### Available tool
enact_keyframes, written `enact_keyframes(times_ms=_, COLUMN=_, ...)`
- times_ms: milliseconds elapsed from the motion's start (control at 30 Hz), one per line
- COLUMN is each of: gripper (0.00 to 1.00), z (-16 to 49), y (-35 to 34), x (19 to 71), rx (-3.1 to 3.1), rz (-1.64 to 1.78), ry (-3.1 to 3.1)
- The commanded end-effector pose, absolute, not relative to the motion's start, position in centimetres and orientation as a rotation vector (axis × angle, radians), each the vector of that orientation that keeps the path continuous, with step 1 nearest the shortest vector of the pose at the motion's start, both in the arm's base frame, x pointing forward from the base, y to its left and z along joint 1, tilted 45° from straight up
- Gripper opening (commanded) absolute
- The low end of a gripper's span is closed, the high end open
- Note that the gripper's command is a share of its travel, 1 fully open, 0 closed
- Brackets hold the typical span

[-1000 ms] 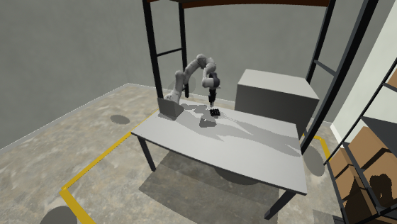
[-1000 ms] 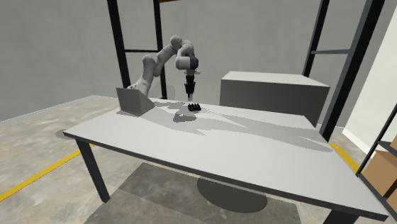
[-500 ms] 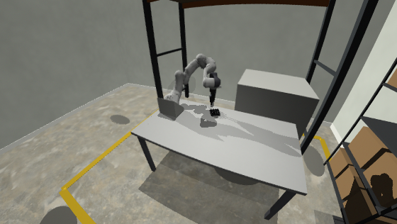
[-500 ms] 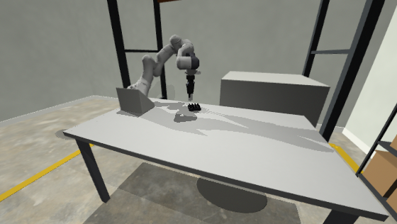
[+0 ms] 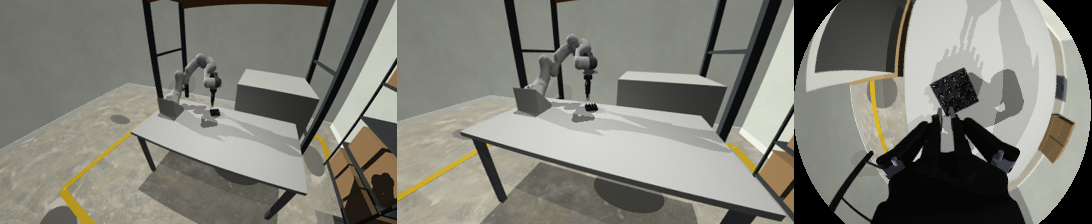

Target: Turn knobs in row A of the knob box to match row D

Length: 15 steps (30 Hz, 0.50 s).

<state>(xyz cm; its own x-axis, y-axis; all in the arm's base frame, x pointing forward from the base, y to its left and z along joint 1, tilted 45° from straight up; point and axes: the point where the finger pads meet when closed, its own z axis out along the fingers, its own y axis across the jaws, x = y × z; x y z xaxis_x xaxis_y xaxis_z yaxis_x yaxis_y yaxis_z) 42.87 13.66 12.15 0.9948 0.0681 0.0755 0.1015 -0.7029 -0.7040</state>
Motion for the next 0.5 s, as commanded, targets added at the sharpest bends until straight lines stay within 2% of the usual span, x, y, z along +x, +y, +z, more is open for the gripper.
enact_keyframes(times_ms=0, gripper=0.12, z=12.13, y=13.58, x=42.95, rx=-2.339, rz=-0.141, ry=-0.297)
enact_keyframes(times_ms=467, gripper=0.12, z=12.32, y=13.61, x=43.24, rx=-2.307, rz=-0.232, ry=-0.521)
